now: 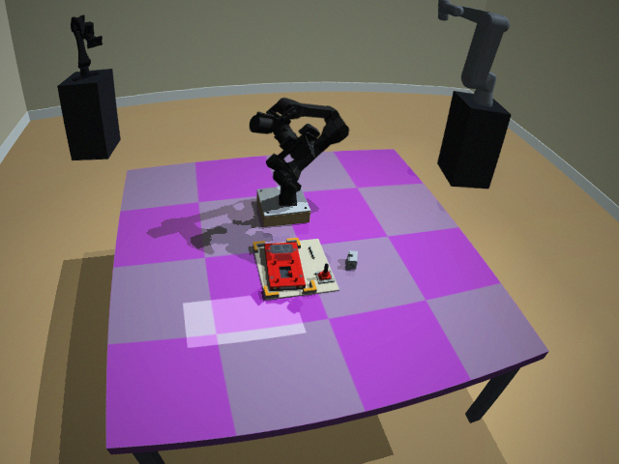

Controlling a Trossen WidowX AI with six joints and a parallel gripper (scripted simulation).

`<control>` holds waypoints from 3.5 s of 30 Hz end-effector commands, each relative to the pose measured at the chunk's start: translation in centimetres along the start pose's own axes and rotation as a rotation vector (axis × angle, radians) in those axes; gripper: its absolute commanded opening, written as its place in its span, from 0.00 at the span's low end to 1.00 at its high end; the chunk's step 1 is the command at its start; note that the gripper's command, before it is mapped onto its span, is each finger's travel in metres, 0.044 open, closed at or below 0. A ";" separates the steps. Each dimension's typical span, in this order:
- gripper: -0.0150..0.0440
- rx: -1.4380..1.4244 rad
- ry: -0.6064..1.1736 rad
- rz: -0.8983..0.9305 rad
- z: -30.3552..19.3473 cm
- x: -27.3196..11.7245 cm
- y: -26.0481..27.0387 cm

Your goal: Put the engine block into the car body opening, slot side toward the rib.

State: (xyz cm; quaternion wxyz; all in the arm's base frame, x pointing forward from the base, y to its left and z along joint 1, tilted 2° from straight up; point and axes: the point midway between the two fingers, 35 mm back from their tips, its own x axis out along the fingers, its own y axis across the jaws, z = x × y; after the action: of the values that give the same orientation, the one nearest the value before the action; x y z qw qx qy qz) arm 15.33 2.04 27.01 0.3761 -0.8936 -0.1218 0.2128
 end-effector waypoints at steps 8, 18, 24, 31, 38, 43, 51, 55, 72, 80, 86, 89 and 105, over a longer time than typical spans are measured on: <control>1.00 -0.134 -0.060 0.001 0.0 0.2 0.3; 1.00 -0.385 -0.171 -0.015 -0.1 0.8 0.8; 1.00 -0.541 -0.237 -0.035 -0.1 1.3 1.2; 1.00 -0.728 -0.312 -0.069 -0.1 1.9 1.6; 1.00 -0.912 -0.384 -0.116 -0.1 2.7 2.0; 1.00 -1.044 -0.434 -0.158 0.0 3.2 2.2; 1.00 -1.256 -0.510 -0.239 0.2 4.3 2.6; 1.00 -1.363 -0.547 -0.285 0.3 4.9 2.8; 1.00 -1.817 -0.676 -0.533 1.1 7.6 3.4; 1.00 -2.023 -0.718 -0.677 1.6 9.0 3.5; 1.00 -2.177 -0.741 -0.798 2.1 10.2 3.6; 1.00 -2.253 -0.750 -0.863 2.4 10.8 3.7; 1.00 -2.606 -0.765 -1.258 4.8 13.9 3.5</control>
State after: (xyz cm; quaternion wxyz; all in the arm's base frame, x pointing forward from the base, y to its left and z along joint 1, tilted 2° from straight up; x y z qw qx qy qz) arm 25.21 7.40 17.77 -0.6776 -0.3237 -0.6603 -0.0001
